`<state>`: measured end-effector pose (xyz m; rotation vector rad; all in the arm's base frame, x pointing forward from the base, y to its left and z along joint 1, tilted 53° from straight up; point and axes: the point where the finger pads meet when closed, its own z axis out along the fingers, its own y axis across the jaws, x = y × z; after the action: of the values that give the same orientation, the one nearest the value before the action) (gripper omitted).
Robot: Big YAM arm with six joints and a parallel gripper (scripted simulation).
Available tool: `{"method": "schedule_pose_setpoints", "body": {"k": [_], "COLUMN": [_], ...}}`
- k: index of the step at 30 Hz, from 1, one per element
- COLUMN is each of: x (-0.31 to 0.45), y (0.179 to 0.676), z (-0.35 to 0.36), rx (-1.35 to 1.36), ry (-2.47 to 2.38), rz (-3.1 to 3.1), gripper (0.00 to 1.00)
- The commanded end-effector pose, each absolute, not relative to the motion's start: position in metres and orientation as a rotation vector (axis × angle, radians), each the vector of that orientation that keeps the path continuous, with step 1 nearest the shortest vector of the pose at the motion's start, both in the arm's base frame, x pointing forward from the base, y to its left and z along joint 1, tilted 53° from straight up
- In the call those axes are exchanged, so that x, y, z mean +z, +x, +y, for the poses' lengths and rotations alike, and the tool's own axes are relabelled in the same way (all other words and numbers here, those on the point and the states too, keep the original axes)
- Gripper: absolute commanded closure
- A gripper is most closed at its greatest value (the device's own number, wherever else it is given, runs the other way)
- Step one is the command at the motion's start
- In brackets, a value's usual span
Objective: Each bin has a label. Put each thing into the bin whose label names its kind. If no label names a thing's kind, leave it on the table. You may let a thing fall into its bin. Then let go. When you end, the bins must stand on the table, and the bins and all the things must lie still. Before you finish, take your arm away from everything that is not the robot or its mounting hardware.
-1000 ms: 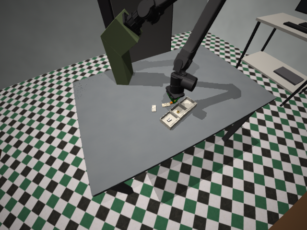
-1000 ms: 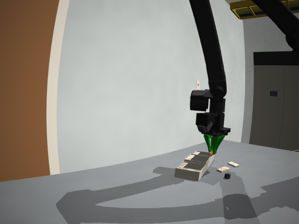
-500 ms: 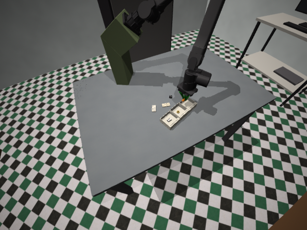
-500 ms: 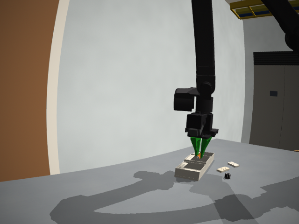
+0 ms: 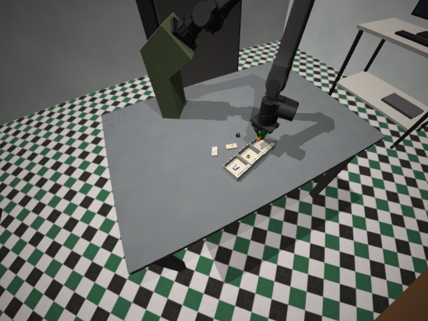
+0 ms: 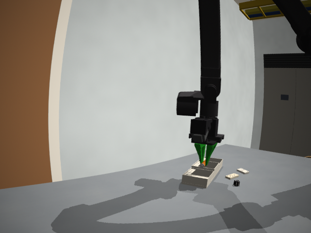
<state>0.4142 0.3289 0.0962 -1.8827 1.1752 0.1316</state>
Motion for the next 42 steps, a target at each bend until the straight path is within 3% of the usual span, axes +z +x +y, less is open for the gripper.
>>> {"method": "schedule_pose_setpoints", "body": {"k": [1, 42], "x": [0.097, 0.068], "y": [0.419, 0.435], "z": [0.33, 0.36], "rx": [0.126, 0.133], "ry": [-1.891, -1.874], "rz": [1.166, 1.184], "gripper": [0.92, 0.92]}}
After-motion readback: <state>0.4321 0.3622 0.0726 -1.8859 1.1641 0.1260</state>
